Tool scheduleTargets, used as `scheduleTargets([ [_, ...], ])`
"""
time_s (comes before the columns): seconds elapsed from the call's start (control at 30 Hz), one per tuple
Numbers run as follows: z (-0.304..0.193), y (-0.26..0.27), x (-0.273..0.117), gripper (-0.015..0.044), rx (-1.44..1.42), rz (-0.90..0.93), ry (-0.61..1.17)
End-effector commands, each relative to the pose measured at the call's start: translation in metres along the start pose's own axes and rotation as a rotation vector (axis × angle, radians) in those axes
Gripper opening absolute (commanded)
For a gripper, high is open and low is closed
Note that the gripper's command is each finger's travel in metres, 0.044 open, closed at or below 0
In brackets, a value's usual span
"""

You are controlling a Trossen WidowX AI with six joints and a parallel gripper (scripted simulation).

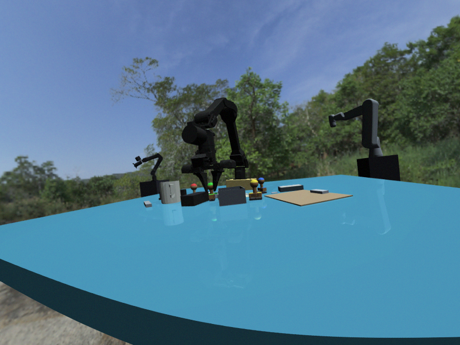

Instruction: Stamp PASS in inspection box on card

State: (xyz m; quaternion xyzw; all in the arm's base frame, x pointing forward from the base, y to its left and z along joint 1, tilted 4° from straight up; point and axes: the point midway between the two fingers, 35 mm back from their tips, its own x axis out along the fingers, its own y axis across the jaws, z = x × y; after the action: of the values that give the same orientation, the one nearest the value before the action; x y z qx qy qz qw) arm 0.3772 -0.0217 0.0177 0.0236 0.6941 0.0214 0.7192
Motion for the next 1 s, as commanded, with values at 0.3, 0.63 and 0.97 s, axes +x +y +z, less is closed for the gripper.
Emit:
scheduleTargets([
  [0.3,0.001,0.000,-0.007,0.0000,-0.001,-0.003,0.000],
  [0.63,0.001,0.000,-0.012,0.0000,-0.001,-0.003,0.000],
  [0.97,0.001,0.000,-0.017,0.0000,-0.001,-0.002,-0.001],
])
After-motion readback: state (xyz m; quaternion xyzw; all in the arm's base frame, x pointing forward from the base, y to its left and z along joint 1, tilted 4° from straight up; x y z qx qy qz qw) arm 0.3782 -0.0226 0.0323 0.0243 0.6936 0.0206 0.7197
